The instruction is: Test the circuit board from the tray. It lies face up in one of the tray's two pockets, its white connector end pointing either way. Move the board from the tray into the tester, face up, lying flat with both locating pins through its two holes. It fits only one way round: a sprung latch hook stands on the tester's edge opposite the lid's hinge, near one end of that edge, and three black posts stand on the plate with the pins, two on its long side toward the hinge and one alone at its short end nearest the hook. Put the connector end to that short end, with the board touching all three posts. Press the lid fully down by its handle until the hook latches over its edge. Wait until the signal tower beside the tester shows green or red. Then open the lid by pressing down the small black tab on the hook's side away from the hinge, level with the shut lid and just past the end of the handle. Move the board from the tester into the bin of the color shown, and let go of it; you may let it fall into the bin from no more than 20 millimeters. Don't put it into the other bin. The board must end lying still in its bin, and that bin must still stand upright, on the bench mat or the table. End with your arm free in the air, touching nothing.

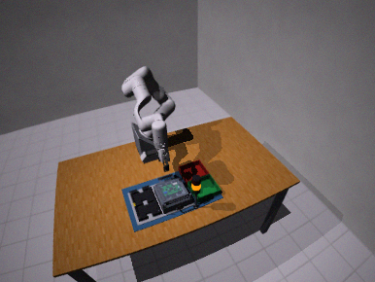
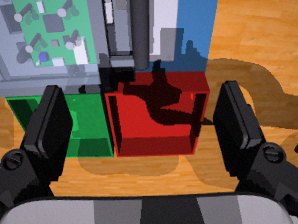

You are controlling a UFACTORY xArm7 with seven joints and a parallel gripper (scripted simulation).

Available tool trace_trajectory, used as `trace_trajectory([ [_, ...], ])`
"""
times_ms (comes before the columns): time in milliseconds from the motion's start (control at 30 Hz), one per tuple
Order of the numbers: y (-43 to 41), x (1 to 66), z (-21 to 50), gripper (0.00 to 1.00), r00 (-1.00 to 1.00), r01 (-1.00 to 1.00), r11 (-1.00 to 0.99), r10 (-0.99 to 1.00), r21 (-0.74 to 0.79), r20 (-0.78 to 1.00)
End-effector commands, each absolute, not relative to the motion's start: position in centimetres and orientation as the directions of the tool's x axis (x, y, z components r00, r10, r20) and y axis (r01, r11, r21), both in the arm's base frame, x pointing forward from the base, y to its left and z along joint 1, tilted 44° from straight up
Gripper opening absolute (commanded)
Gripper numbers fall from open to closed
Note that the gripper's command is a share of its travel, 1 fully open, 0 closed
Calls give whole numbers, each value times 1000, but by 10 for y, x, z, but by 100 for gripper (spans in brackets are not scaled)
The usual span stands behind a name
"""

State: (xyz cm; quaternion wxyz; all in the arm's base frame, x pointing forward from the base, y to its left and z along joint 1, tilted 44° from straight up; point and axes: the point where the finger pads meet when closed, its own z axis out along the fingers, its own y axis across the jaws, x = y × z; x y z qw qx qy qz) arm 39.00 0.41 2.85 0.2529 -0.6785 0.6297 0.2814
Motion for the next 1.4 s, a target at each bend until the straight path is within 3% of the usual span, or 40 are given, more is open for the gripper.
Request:
trace_trajectory([
  [0, 3, 391, 29, 100, 48, -997, -76, -713, 9, -699],
  [867, 3, 391, 29, 100, 48, -997, -76, -713, 9, -699],
  [900, 3, 391, 29, 0, 48, -997, -76, -713, 9, -699],
  [1367, 3, 391, 29, 0, 48, -997, -76, -713, 9, -699],
])
